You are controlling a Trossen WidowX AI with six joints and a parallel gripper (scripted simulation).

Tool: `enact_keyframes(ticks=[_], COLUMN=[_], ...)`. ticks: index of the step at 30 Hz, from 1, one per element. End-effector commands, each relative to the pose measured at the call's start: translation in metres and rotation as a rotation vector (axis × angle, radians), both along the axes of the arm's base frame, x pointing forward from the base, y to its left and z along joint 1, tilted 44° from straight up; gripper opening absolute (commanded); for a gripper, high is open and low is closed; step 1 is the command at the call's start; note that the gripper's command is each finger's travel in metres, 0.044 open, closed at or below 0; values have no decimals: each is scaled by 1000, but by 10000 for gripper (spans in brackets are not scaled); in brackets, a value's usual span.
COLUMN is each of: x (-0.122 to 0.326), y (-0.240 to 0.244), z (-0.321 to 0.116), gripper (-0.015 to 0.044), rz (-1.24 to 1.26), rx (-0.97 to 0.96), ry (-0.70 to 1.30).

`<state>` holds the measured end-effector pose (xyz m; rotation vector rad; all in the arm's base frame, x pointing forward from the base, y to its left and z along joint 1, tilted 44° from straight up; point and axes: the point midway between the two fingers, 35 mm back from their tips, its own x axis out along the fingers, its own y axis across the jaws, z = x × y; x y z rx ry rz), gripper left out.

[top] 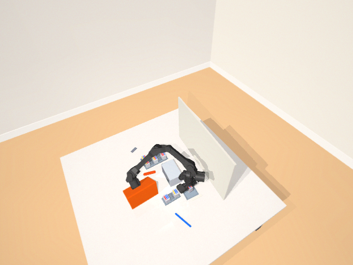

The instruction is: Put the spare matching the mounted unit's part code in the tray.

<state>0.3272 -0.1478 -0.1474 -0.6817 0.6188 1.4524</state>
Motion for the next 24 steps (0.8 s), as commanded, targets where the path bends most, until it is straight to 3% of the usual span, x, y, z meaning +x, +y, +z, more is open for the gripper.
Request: enact_keyframes(ticks=[1,6,22,24], x=[-1,-2,-1,-1], y=[4,7,3,2], z=[-2,-4,-3,-1], gripper=[0,0,420,440], rz=[-2,-2,0,0], rx=[5,5,1,1], ry=[3,3,0,0])
